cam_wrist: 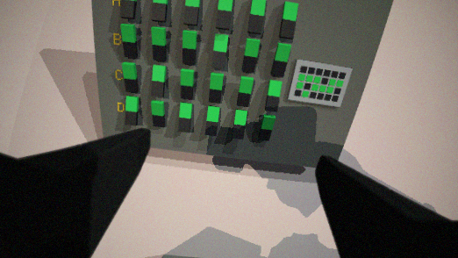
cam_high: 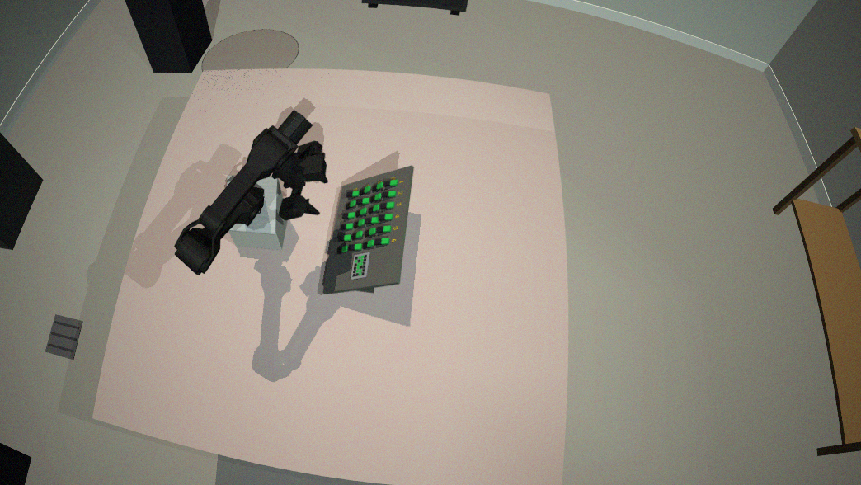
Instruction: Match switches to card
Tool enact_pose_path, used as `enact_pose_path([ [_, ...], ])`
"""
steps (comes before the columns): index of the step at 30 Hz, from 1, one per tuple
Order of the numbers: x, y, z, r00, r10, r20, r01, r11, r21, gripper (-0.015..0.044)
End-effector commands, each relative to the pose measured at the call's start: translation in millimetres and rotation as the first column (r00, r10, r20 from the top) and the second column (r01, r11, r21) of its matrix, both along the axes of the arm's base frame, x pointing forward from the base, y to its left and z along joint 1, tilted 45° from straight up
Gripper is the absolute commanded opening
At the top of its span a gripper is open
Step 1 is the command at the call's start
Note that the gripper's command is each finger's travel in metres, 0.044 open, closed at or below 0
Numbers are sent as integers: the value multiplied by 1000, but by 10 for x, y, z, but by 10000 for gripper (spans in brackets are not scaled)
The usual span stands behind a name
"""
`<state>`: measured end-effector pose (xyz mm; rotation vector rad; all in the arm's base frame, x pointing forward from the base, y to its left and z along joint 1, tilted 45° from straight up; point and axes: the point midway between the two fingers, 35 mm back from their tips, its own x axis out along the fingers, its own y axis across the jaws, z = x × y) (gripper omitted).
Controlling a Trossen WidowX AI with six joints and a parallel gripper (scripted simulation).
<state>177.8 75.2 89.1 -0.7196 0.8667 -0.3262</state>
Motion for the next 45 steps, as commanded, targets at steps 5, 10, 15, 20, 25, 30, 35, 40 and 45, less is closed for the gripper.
enact_pose_path([
  [5, 103, -277, -173, 999, 2, -44, -1, 999, 33, 269],
  [10, 215, -667, -339, 999, 27, -38, -25, 999, 43, 137],
  [15, 261, -1022, -396, 999, 44, 13, -44, 999, -13, 6],
  [20, 270, -1040, -404, 999, 44, 15, -44, 999, -16, 0],
  [25, 470, -1186, -566, 1000, 28, 0, -28, 999, -17, 0],
  [30, 498, -1216, -590, 1000, 26, -1, -26, 999, -18, 0],
  [35, 548, -1262, -635, 1000, 27, -1, -27, 999, -19, 0],
  [40, 568, -1278, -652, 1000, 27, 0, -27, 999, -19, 0],
  [45, 610, -1308, -688, 1000, 26, -1, -26, 999, -19, 0],
])
